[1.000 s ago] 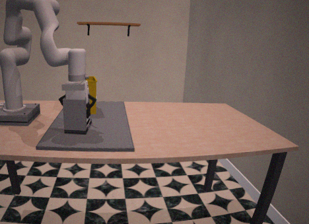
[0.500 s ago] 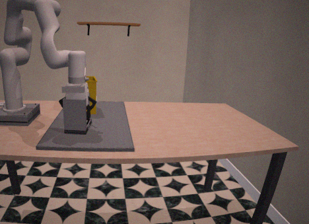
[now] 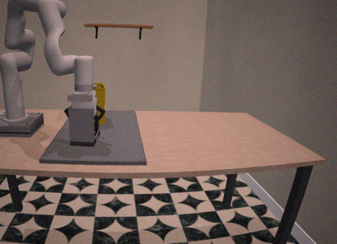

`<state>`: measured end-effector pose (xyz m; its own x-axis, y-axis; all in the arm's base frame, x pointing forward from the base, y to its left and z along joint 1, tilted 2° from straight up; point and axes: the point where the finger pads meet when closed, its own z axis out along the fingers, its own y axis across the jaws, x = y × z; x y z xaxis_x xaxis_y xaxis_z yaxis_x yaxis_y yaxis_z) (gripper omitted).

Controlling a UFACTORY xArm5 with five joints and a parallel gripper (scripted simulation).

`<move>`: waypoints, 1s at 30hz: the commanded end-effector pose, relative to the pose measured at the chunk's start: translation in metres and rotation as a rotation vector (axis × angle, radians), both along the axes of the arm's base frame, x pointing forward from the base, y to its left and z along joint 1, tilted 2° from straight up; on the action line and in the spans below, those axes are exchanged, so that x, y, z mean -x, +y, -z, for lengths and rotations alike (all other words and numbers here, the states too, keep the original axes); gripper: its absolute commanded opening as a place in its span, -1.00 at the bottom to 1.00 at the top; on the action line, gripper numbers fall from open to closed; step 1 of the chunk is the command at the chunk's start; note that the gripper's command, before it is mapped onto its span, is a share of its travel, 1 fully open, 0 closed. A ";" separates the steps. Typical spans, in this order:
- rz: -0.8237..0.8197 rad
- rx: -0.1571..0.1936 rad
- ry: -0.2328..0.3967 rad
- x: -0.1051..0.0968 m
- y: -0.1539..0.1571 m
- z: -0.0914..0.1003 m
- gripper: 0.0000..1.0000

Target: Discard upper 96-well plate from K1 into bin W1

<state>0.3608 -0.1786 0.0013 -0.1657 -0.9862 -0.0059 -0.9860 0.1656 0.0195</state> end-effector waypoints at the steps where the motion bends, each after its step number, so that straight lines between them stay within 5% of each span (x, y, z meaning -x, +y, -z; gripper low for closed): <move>1: 0.000 0.002 -0.003 -0.001 -0.001 -0.001 1.00; 3: 0.000 0.002 -0.003 -0.001 -0.001 -0.001 1.00; 4: 0.000 0.002 -0.003 -0.001 -0.001 -0.002 -1.00; 30: 0.000 0.002 -0.003 -0.001 -0.001 -0.002 -1.00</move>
<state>0.3608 -0.1786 0.0019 -0.1657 -0.9862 -0.0059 -0.9860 0.1656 0.0196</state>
